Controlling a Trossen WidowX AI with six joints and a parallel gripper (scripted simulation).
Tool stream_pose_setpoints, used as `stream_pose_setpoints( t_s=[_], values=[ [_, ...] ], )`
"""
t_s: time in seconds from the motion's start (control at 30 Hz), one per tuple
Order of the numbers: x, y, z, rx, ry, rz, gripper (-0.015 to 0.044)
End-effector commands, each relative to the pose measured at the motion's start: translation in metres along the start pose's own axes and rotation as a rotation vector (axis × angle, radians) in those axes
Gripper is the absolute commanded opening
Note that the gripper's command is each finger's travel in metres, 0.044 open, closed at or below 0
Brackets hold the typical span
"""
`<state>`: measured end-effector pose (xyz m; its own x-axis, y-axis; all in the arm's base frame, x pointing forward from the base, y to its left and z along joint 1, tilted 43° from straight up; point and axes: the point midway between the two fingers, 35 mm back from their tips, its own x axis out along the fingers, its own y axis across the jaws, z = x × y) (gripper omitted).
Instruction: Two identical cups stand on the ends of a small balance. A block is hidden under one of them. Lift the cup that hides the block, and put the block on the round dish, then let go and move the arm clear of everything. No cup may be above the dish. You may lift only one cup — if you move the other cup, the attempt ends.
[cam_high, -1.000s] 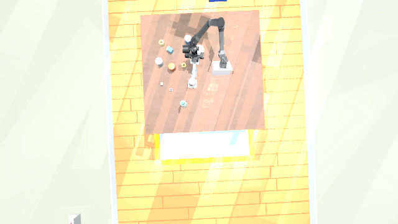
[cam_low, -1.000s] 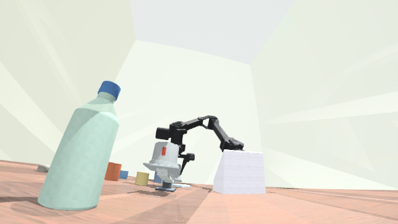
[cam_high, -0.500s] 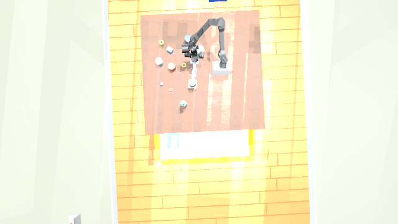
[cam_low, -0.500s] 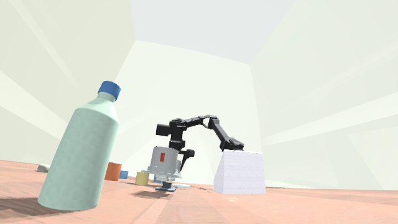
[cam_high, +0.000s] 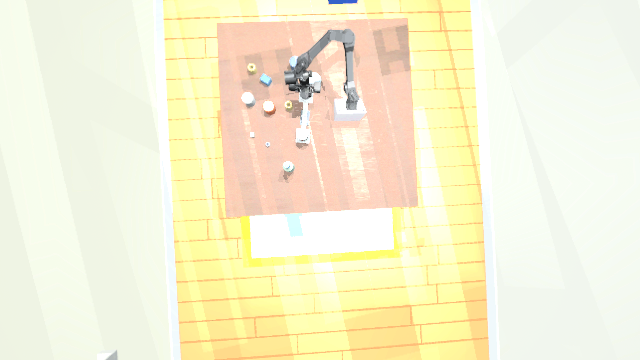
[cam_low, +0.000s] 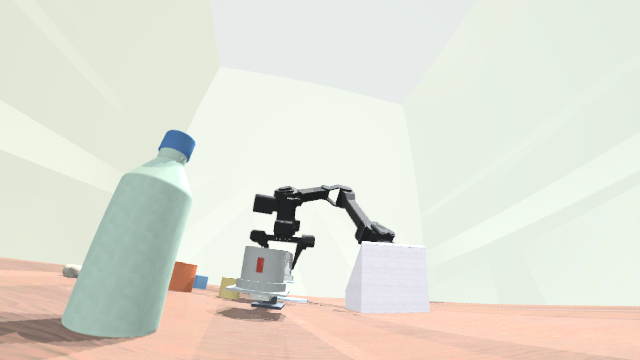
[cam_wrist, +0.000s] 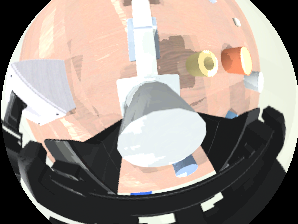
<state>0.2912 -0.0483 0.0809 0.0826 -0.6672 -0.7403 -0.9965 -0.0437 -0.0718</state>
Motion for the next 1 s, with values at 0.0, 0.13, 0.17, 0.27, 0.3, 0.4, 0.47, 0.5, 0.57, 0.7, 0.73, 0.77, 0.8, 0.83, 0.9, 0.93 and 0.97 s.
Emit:
stream_pose_setpoints(
  t_s=[0.0, 0.13, 0.17, 0.27, 0.3, 0.4, 0.47, 0.5, 0.57, 0.7, 0.73, 0.77, 0.8, 0.83, 0.9, 0.93, 0.97],
  values=[
    [-0.008, -0.005, 0.000, 0.014, -0.009, -0.013, 0.0000],
    [-0.013, -0.005, 0.000, 0.014, -0.009, -0.013, 0.0000],
    [-0.014, -0.005, 0.000, 0.014, -0.009, -0.013, 0.0000],
    [-0.018, -0.005, 0.001, 0.014, -0.009, -0.013, 0.0000],
    [-0.019, -0.005, 0.001, 0.014, -0.009, -0.013, 0.0000],
    [-0.023, -0.005, 0.001, 0.014, -0.010, -0.013, 0.0000],
    [-0.026, -0.005, 0.001, 0.014, -0.010, -0.012, 0.0000],
    [-0.027, -0.005, 0.001, 0.014, -0.010, -0.012, 0.0000],
    [-0.030, -0.004, 0.001, 0.014, -0.010, -0.012, 0.0000],
    [-0.035, -0.004, 0.001, 0.014, -0.009, -0.012, 0.0000],
    [-0.036, -0.004, 0.001, 0.014, -0.009, -0.012, 0.0000],
    [-0.037, -0.004, 0.001, 0.014, -0.009, -0.012, 0.0000],
    [-0.039, -0.004, 0.001, 0.014, -0.009, -0.012, 0.0000],
    [-0.040, -0.004, 0.001, 0.014, -0.009, -0.012, 0.0000],
    [-0.042, -0.003, 0.000, 0.013, -0.009, -0.012, 0.0000],
    [-0.044, -0.003, 0.000, 0.013, -0.009, -0.012, 0.0000],
    [-0.045, -0.003, 0.000, 0.013, -0.009, -0.012, 0.0000]
  ],
)
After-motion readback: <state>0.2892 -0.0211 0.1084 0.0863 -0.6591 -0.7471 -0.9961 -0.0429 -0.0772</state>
